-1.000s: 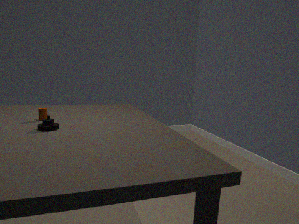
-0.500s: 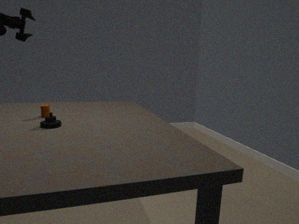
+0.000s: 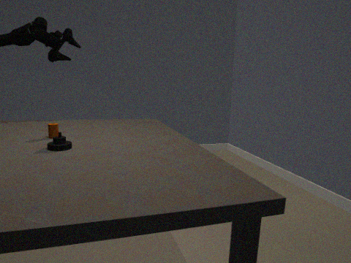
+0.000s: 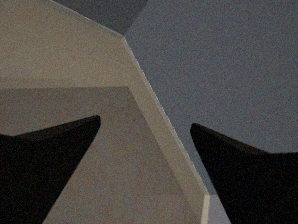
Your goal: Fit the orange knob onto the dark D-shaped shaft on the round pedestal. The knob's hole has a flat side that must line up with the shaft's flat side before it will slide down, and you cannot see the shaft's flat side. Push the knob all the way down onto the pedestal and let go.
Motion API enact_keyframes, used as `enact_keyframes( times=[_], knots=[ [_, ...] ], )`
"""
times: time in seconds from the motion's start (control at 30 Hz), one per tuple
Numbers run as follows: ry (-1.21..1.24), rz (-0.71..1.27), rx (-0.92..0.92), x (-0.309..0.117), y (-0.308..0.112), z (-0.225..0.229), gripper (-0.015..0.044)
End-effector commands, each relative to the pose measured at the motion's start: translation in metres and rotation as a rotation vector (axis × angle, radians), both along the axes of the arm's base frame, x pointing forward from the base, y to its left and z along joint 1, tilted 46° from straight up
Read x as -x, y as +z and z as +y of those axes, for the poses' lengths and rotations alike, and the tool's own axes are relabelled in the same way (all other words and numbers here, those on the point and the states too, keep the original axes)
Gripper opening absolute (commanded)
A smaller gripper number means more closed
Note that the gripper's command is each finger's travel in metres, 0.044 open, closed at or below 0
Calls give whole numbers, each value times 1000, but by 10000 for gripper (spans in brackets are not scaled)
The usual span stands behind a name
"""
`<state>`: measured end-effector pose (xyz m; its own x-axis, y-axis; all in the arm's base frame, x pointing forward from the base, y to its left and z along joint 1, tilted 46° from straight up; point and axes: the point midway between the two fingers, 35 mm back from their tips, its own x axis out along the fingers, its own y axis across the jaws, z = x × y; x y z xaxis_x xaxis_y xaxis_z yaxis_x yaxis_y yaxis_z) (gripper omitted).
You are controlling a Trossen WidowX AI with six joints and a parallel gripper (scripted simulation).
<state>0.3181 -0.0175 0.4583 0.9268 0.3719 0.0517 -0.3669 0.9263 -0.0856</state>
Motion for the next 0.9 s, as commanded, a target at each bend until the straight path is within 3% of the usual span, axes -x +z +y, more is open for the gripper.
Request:
enact_keyframes(
  times=[0.0,0.27,0.57,0.67,0.87],
  knots=[
    [20,253,-98,-27,-71,-6,440],
    [43,752,-292,-36,-204,-3,440],
    [69,1391,-536,18,-331,27,440],
    [73,1588,-608,42,-354,40,440],
    [73,1601,-612,43,-357,39,440]
  ],
)
